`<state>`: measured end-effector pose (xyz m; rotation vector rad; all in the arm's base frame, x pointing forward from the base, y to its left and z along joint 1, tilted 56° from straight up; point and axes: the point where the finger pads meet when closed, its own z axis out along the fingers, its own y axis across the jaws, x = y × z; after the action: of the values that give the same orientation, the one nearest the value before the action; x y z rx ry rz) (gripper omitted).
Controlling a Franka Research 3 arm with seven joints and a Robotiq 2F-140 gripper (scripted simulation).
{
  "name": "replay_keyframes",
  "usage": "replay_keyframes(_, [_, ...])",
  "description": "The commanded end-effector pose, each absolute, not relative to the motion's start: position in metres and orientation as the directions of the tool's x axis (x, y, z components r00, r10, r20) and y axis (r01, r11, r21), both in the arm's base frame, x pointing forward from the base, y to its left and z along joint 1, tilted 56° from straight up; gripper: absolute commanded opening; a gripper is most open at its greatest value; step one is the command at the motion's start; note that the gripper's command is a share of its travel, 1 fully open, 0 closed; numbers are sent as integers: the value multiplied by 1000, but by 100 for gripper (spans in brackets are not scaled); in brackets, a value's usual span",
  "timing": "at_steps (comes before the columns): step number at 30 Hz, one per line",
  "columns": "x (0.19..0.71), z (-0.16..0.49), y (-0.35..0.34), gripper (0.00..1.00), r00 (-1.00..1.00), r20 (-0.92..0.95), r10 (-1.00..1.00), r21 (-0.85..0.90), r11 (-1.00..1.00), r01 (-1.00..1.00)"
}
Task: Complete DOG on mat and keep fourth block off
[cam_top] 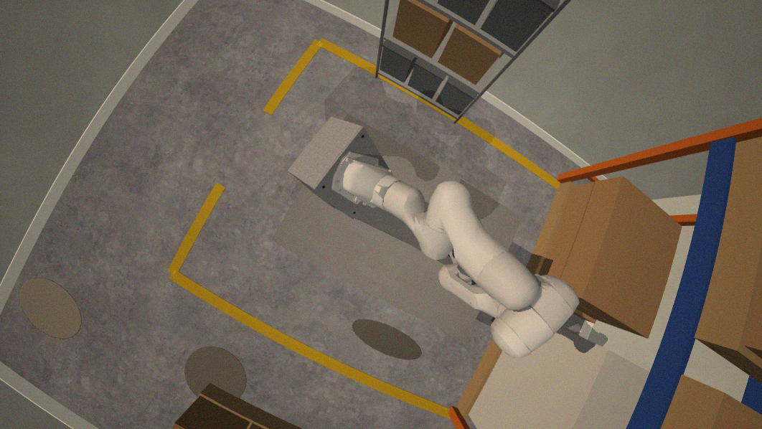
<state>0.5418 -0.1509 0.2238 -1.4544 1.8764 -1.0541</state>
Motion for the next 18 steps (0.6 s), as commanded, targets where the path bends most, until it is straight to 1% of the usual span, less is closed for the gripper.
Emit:
replay_keyframes(1, [533, 228, -145, 25, -233, 98, -968, -824, 52, -564])
replay_keyframes(12, [527, 232, -143, 25, -233, 99, -968, -824, 52, -564])
replay_keyframes(13, [527, 232, -143, 100, -233, 99, -968, -824, 52, -564])
replay_keyframes(18, [527, 232, -143, 100, -233, 99, -968, -824, 52, -564])
